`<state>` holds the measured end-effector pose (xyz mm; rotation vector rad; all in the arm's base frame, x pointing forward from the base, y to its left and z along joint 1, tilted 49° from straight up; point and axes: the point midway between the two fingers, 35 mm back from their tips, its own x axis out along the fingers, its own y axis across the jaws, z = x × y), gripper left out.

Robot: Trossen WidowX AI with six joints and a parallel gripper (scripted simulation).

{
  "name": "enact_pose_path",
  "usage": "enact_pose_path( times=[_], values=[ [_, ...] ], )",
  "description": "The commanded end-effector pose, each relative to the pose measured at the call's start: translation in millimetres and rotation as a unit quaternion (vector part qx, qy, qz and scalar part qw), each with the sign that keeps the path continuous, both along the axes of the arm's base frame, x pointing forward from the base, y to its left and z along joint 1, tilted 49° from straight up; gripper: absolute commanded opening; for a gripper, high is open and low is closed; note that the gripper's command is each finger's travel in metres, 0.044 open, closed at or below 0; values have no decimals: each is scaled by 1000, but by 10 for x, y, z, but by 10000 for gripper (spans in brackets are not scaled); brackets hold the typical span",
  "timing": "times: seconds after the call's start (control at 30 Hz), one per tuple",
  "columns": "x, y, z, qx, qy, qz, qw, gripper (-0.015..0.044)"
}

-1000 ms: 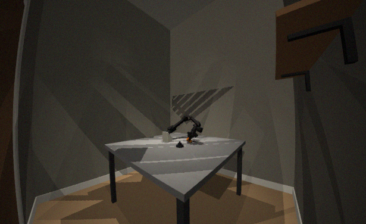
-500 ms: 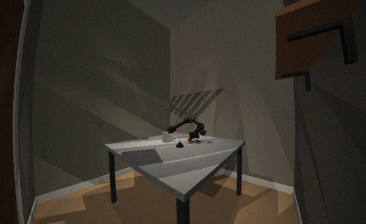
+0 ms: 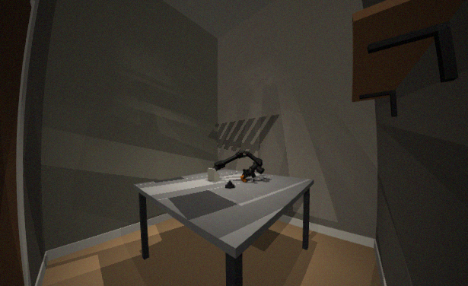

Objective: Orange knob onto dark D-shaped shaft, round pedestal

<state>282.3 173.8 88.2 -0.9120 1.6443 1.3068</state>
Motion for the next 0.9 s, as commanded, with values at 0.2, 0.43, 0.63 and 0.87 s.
enact_pose_path(
  times=[0.2, 0.43, 0.63, 0.87],
  values=[
    [13, 16, 17, 1, -4, 0, 1000, 207],
    [13, 16, 17, 1, -4, 0, 1000, 260],
    [13, 16, 17, 1, -4, 0, 1000, 260],
    [13, 16, 17, 1, -4, 0, 1000, 260]
  ],
)
